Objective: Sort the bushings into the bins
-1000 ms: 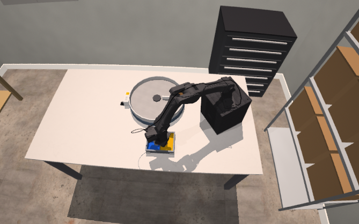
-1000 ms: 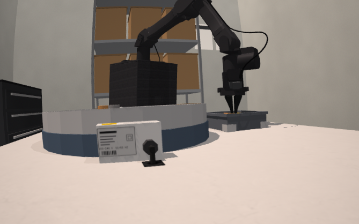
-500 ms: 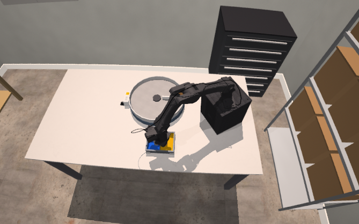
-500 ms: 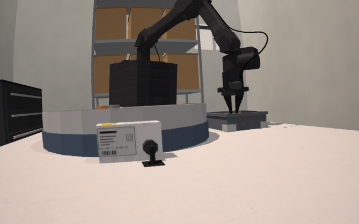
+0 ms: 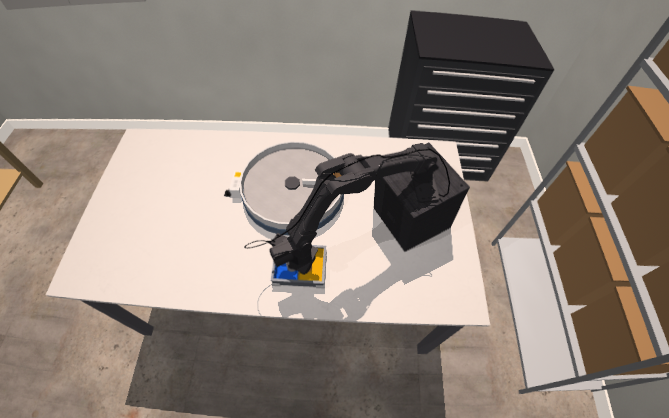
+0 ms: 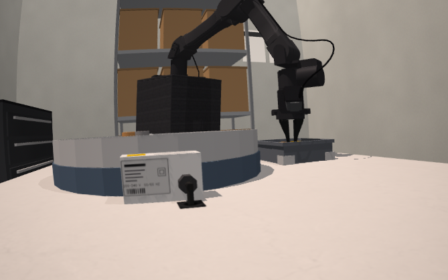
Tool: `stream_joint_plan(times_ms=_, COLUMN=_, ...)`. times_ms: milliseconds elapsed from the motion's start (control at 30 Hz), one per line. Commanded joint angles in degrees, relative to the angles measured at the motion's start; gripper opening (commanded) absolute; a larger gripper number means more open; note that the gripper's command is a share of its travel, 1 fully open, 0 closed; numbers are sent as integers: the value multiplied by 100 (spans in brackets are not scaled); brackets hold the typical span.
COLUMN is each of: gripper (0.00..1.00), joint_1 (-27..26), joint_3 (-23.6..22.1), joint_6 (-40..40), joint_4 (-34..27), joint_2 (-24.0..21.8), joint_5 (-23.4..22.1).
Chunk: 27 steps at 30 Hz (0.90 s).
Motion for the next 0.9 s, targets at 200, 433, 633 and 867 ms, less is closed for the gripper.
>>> stream_joint_plan(times_ms=200, gripper=15, joint_1=80, joint_3=149, joint_6=34, joint_4=6, joint_2=-15, joint_5=69)
stream_joint_plan(times_ms=433, gripper=15, joint_1=80, joint_3=147, joint_6=34, joint_4=0, joint_2=-35, joint_5=69)
stream_joint_plan(times_ms=633, gripper=15, joint_1=78, joint_3=-108, joint_6=32, joint_4=-100, joint_2=-207, joint_5=71)
stream_joint_plan(times_ms=867, gripper=15, joint_1=79, joint_3=-301, joint_6=34, joint_4=-266, joint_2=-563, joint_5=70)
